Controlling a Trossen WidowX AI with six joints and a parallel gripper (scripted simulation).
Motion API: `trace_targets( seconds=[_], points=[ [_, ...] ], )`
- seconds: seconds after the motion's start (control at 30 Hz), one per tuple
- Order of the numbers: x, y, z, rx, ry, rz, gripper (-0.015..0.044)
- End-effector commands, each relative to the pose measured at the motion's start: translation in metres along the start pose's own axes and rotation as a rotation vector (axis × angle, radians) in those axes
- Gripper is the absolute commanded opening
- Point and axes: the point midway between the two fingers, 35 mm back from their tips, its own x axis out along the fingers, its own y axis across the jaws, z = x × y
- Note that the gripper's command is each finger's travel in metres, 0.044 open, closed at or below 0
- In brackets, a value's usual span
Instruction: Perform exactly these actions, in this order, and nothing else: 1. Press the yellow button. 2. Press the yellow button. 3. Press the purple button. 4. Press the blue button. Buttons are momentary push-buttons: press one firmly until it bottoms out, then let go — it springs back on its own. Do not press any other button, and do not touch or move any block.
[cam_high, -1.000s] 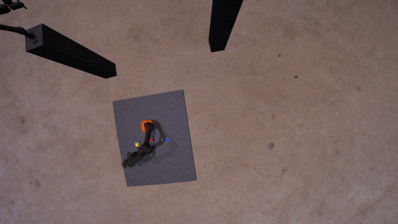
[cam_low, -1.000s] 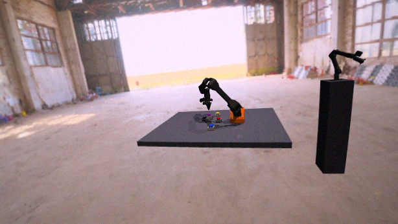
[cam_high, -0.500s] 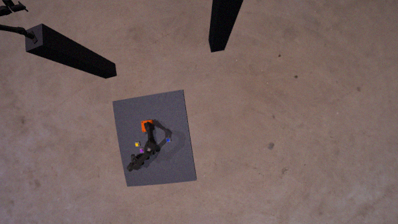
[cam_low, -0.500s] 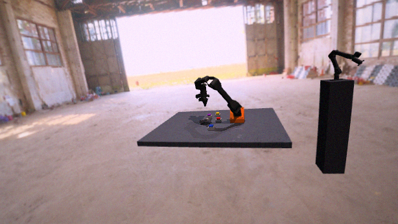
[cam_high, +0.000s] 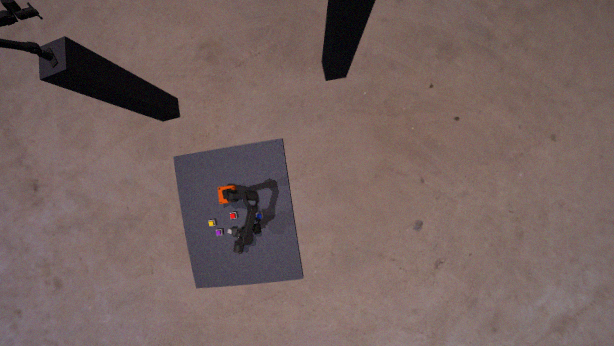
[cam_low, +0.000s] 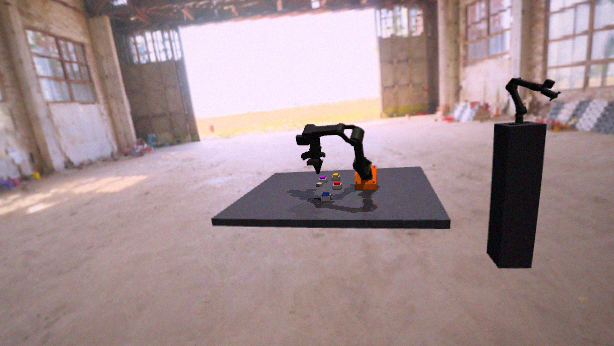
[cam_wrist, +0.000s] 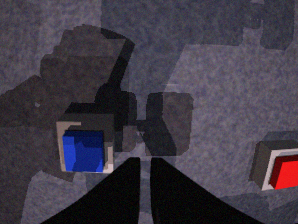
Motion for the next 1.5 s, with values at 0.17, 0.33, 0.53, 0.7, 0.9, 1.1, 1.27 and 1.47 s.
trace_targets(
  seconds=[0.17, 0.33, 0.53, 0.7, 0.9, 1.1, 1.27, 1.47],
  points=[
    [0.006, 0.043, -0.041, -0.004, 0.009, 0.036, 0.0020],
    [0.014, 0.043, -0.041, -0.005, 0.009, 0.033, 0.0020],
    [0.066, 0.046, -0.042, -0.006, 0.007, 0.039, 0.0020],
    [0.067, 0.046, -0.042, -0.006, 0.007, 0.039, 0.0020],
    [0.075, 0.046, -0.042, -0.007, 0.007, 0.038, 0.0020],
    [0.085, 0.047, -0.042, -0.007, 0.006, 0.038, 0.0020],
    [0.093, 0.047, -0.042, -0.007, 0.006, 0.040, 0.0020],
    [0.100, 0.048, -0.042, -0.007, 0.006, 0.041, 0.0020]
  ],
)
